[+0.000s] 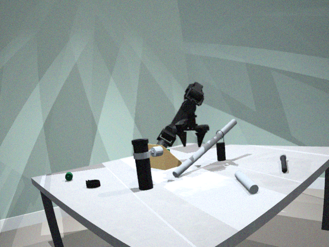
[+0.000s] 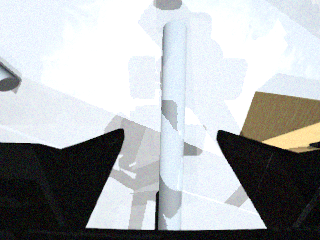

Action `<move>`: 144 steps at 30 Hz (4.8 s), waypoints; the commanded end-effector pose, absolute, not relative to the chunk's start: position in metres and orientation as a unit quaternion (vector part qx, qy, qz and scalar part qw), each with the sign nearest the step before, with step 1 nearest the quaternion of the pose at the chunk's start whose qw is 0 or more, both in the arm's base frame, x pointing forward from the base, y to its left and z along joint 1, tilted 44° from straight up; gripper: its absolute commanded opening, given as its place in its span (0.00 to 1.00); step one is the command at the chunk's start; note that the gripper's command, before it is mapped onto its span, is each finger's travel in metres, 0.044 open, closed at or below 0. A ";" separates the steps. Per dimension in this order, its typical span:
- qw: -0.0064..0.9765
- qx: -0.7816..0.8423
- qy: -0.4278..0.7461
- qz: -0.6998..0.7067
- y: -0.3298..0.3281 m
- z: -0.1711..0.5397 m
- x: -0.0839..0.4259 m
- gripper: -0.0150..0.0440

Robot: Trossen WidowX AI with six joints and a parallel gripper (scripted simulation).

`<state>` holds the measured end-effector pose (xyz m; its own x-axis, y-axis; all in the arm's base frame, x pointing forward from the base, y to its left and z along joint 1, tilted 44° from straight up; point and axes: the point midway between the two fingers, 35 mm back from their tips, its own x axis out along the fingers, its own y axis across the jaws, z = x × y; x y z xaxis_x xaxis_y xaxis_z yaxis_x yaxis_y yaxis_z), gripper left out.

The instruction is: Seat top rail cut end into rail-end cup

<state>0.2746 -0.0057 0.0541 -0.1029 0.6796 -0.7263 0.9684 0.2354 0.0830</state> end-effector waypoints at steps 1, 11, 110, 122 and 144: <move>0.330 0.581 0.712 -0.216 0.005 0.045 0.271 1.00; 0.330 0.581 0.712 -0.216 0.016 0.033 0.270 1.00; 0.428 0.541 0.656 -0.308 -0.030 0.016 0.276 0.25; 0.428 0.541 0.656 -0.308 -0.035 0.018 0.278 0.25; 0.425 0.539 0.659 -0.306 -0.047 0.011 0.283 0.25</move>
